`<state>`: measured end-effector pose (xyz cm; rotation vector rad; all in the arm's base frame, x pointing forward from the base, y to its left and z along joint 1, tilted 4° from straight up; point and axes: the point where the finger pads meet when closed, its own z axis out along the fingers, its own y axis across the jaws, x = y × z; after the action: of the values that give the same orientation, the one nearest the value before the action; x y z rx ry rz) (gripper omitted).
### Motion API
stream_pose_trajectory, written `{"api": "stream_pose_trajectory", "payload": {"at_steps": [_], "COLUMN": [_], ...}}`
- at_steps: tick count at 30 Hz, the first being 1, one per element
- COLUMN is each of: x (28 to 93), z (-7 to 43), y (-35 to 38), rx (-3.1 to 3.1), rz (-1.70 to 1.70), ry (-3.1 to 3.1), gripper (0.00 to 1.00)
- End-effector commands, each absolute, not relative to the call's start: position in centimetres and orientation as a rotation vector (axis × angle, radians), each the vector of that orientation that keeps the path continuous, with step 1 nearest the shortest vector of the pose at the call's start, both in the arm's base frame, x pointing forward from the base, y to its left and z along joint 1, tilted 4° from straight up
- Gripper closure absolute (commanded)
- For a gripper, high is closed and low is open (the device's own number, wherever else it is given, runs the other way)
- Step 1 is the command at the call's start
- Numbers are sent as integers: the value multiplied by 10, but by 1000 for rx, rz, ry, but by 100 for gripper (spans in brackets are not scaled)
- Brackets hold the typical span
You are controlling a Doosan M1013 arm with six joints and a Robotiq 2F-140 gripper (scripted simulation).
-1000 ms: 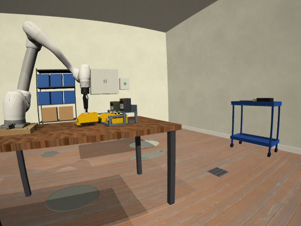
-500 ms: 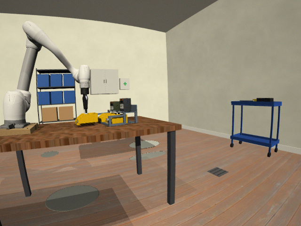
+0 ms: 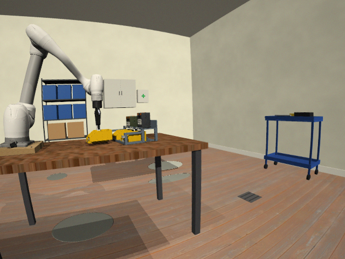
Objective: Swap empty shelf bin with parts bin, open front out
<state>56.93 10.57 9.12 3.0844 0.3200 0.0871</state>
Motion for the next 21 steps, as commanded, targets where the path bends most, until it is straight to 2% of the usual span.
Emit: {"api": "stream_pose_trajectory", "payload": {"at_steps": [1, 13, 21], "x": [566, 567, 593], "z": [89, 89, 91], "y": [106, 106, 111], "rx": [3081, 3081, 3081], "rz": [87, 87, 87], "ry": [324, 324, 324], "gripper": [90, 90, 90]}}
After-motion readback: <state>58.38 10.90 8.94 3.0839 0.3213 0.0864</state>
